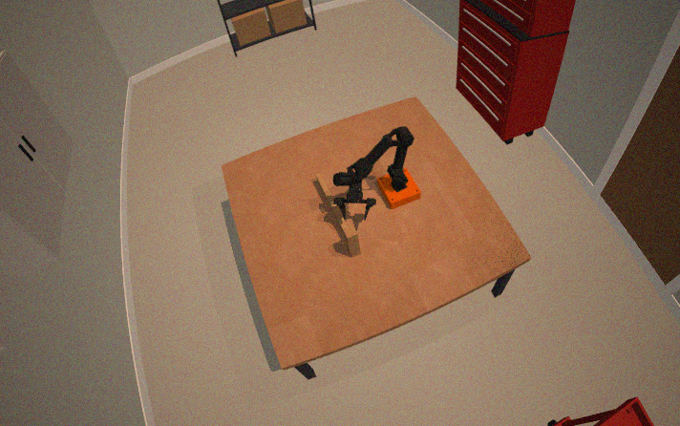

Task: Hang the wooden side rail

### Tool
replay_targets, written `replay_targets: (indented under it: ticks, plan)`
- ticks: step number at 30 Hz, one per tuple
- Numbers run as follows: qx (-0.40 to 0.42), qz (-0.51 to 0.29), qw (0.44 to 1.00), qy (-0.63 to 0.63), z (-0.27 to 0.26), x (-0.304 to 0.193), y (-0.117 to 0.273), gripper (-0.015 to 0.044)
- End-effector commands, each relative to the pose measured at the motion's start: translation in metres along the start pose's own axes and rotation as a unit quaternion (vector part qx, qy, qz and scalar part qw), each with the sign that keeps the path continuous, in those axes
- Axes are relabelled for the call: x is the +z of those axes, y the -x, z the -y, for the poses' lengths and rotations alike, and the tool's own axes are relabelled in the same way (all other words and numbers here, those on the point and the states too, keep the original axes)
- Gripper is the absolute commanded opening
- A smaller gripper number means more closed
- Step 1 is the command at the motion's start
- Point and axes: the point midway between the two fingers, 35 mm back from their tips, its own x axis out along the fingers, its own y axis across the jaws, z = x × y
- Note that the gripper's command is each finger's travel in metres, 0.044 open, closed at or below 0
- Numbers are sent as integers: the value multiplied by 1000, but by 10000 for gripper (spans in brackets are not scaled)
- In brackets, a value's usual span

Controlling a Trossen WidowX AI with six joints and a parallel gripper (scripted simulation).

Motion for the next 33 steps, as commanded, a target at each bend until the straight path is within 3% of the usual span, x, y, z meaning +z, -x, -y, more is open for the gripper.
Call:
replay_targets:
  ticks: [1,24,28,33]
  plan:
    - [35,17,999,5,10,6,11,440]
    - [35,15,999,-3,11,6,10,440]
    - [28,-38,986,-158,21,8,6,440]
    - [-12,-111,919,-378,34,10,2,440]
